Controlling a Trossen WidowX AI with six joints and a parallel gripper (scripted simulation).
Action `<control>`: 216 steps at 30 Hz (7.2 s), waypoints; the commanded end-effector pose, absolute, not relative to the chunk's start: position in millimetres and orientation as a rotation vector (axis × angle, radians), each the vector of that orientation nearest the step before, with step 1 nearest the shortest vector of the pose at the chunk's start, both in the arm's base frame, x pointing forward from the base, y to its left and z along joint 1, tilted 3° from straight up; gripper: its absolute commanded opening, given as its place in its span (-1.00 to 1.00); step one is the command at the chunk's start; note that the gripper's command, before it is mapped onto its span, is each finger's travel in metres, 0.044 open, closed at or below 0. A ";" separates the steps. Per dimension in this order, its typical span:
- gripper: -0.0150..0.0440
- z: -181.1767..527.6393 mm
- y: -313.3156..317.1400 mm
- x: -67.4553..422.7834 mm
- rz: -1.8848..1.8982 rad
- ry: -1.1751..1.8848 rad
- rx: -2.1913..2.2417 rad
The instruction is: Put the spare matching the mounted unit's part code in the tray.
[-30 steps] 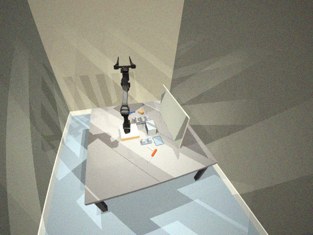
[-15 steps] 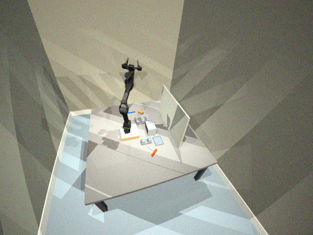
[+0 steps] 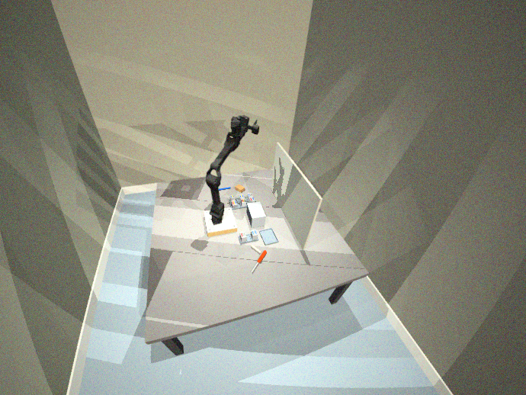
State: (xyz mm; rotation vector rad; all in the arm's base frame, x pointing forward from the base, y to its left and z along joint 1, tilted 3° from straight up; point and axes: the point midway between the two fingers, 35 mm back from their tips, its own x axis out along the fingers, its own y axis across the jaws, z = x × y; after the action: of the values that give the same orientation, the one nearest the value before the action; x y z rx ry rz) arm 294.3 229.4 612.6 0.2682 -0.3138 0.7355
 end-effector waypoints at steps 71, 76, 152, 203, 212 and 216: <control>1.00 145.6 162.9 299.8 0.809 1.364 -0.879; 1.00 130.3 202.4 263.5 1.056 1.252 -1.133; 0.53 10.4 191.0 272.3 1.055 1.253 -1.134; -0.49 103.9 197.4 269.7 1.060 1.246 -1.133; -0.49 146.6 202.4 265.2 1.057 1.250 -1.133; -0.49 162.5 203.1 262.2 1.057 1.252 -1.133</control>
State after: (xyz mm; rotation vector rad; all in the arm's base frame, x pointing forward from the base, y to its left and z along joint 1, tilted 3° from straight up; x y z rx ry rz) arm 263.8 202.8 149.7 -1.1345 1.2553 1.0655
